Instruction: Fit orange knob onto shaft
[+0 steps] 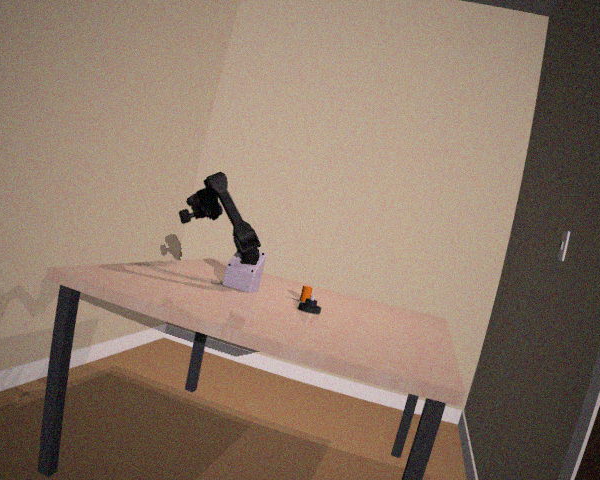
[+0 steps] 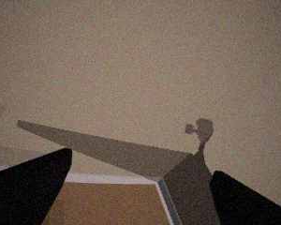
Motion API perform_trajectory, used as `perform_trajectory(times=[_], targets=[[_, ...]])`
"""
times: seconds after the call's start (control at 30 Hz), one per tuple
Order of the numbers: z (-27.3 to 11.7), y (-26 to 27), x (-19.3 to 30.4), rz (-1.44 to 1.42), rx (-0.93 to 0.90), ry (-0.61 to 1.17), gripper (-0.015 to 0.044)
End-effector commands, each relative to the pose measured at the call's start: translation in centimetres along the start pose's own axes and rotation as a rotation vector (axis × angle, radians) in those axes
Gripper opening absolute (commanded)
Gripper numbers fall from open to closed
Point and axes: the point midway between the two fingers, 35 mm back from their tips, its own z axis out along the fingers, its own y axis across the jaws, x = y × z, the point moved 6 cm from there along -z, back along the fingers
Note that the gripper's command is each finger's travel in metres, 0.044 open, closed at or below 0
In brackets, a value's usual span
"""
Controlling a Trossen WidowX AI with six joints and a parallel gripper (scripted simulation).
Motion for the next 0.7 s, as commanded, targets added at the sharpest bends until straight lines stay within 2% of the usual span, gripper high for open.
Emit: perform_trajectory(times=[0.0,0.07,0.3,0.67], targets=[[0.0,0.0,0.0,0.000,0.000,0.000,0.0426],[-0.4,-1.0,0.0,0.010,0.028,0.010,0.0440],[-5.6,-10.5,1.0,0.124,0.305,0.128,0.0440],[-18.1,-21.7,5.4,0.363,0.703,0.367,0.0440]])
